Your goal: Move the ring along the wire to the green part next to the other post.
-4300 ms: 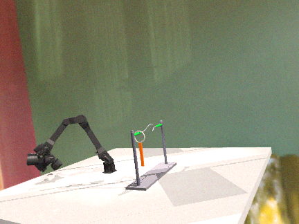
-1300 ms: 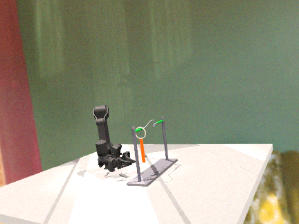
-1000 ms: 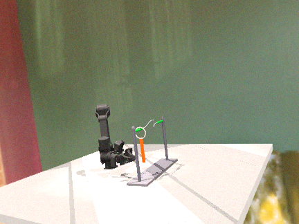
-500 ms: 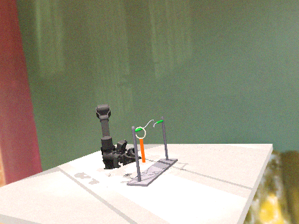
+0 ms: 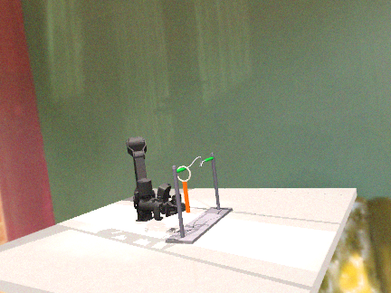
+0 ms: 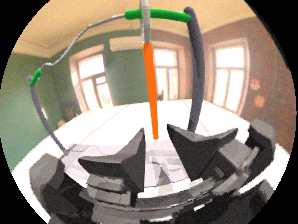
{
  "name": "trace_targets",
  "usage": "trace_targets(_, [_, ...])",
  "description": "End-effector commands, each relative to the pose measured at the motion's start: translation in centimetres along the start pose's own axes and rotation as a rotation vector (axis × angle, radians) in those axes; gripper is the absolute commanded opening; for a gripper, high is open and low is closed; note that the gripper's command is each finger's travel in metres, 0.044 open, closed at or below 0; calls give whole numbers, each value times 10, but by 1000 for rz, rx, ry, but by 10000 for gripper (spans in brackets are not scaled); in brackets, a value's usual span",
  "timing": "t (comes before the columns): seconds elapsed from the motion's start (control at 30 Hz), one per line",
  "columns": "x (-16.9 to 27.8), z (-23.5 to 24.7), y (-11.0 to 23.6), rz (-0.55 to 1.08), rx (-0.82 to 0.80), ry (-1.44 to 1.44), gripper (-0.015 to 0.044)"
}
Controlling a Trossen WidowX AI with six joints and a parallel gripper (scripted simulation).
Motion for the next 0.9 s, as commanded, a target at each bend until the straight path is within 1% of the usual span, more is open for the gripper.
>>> trace_targets(0.0, [-1, -1, -8, -3, 5, -2, 160])
trace_targets(0.57, [-1, 2, -34, -8, 5, -3, 160])
trace_targets(0.87, [0, 2, -35, -8, 5, -4, 160])
Point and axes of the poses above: the point midway between the two fingers, 35 mm back from their tips, its own y axis back along the fingers, its own z axis across the jaws, x = y × z, the point moved 10 cm from there along y, back along the fingers, and after that the axes turned 3 degrees about y, right-handed, at the moved point
